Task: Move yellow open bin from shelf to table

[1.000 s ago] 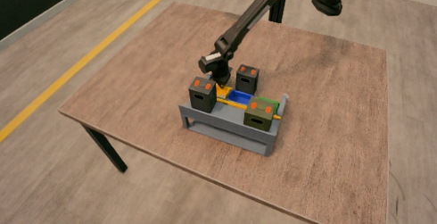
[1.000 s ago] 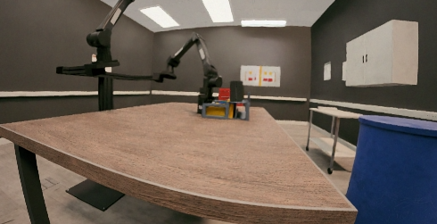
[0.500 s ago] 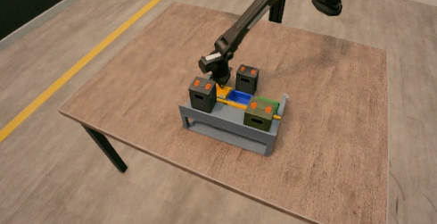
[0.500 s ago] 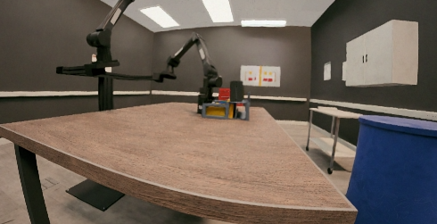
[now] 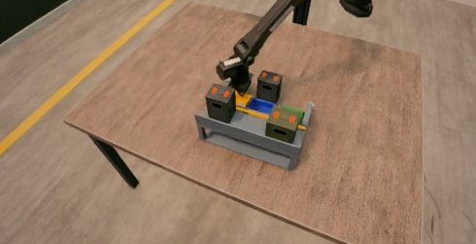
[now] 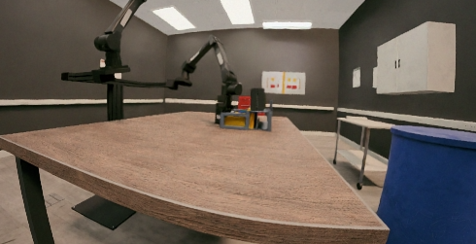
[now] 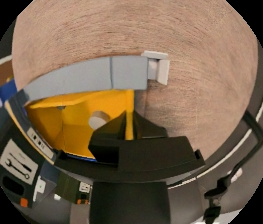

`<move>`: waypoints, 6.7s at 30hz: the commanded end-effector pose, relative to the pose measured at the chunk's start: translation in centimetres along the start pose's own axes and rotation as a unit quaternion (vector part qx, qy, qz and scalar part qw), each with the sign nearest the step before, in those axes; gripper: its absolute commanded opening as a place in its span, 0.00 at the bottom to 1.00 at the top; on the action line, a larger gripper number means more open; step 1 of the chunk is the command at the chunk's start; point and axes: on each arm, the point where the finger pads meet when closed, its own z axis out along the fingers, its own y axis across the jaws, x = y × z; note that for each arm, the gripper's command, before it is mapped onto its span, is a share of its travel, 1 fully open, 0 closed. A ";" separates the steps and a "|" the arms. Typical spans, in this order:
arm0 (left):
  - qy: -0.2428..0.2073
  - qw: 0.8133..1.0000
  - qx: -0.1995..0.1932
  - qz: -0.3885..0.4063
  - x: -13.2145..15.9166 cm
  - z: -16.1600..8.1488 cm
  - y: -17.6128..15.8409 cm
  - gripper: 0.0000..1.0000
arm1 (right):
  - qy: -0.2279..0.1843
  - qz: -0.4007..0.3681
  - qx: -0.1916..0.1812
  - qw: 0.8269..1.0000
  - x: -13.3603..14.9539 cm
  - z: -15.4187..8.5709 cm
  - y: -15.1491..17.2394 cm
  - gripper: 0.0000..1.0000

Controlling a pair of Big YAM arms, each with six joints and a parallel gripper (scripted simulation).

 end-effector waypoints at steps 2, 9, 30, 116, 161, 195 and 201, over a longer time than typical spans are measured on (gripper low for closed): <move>-0.012 1.000 -0.015 -0.005 -0.8 -1.4 2.1 0.00 | -0.021 0.006 0.003 1.000 -1.4 -0.7 -0.3 1.00; -0.011 1.000 -0.013 -0.004 -0.8 -1.4 2.0 0.00 | -0.021 0.006 0.003 1.000 -1.4 -0.7 -0.3 1.00; -0.011 1.000 -0.011 -0.003 -0.8 -1.7 1.7 0.00 | -0.021 0.006 0.003 1.000 -1.4 -0.7 -0.3 1.00; -0.008 1.000 -0.009 0.001 -1.0 -4.6 0.4 0.00 | -0.021 0.006 0.003 1.000 -1.4 -0.7 -0.3 1.00; -0.031 0.998 -0.049 -0.002 -3.0 -7.4 3.7 0.00 | -0.021 0.006 0.003 1.000 -1.4 -0.7 -0.3 1.00; -0.034 0.998 -0.055 -0.001 -3.3 -7.9 4.3 0.00 | -0.021 0.006 0.003 1.000 -1.4 -0.7 -0.3 1.00; -0.035 0.998 -0.056 -0.001 -3.4 -7.9 4.5 0.00 | -0.021 0.006 0.003 1.000 -1.4 -0.7 -0.3 1.00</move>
